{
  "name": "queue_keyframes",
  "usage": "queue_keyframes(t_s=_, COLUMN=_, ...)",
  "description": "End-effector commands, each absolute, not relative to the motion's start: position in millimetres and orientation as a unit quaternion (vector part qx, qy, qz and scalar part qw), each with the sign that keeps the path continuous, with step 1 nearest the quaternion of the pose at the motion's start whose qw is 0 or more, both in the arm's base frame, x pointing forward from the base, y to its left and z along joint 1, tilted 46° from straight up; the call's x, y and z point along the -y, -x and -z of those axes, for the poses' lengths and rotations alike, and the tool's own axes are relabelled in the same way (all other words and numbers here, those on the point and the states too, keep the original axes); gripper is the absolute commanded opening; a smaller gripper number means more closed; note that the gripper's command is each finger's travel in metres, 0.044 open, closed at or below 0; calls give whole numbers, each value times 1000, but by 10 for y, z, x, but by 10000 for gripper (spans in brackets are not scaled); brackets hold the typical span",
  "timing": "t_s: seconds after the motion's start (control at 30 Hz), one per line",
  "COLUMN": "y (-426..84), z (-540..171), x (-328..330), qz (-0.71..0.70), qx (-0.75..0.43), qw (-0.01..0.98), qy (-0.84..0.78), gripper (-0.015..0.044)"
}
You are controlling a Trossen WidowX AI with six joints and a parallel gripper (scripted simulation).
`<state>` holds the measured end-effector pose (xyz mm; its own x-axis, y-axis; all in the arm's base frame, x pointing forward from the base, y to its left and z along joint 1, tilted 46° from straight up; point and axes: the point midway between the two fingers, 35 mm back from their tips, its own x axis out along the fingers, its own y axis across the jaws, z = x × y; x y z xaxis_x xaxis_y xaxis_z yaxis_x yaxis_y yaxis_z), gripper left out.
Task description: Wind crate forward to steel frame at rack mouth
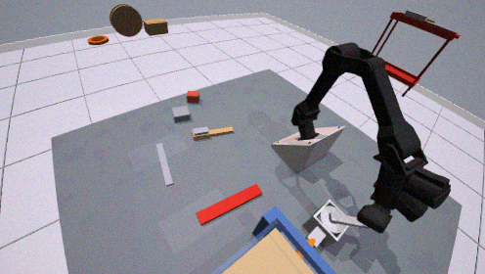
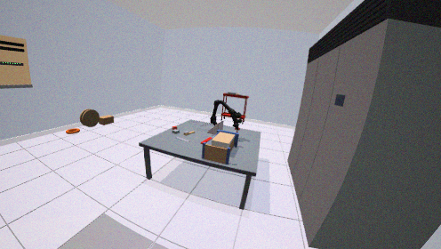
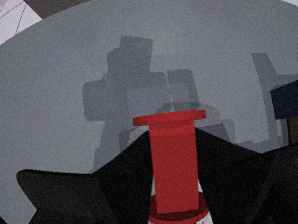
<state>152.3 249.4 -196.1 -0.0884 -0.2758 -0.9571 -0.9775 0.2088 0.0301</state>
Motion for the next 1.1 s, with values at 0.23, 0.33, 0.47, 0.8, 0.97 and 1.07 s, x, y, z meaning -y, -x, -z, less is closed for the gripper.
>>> queue_keyframes(t_s=0.23, y=-1326, z=1851, x=-2353, qz=-384, qx=-641, qw=440, qy=499, gripper=0)
queue_keyframes(t_s=0.33, y=-1304, z=1829, x=-2334, qz=-384, qx=-641, qw=440, qy=499, gripper=0)
queue_keyframes(t_s=0.47, y=-1278, z=1802, x=-2310, qz=-384, qx=-641, qw=439, qy=499, gripper=0)
queue_keyframes(t_s=0.8, y=-1222, z=1731, x=-2244, qz=-383, qx=-641, qw=439, qy=499, gripper=0)
queue_keyframes(t_s=0.97, y=-1200, z=1696, x=-2211, qz=-383, qx=-641, qw=439, qy=499, gripper=0)
queue_keyframes(t_s=1.07, y=-1186, z=1672, x=-2188, qz=-383, qx=-641, qw=439, qy=499, gripper=0)
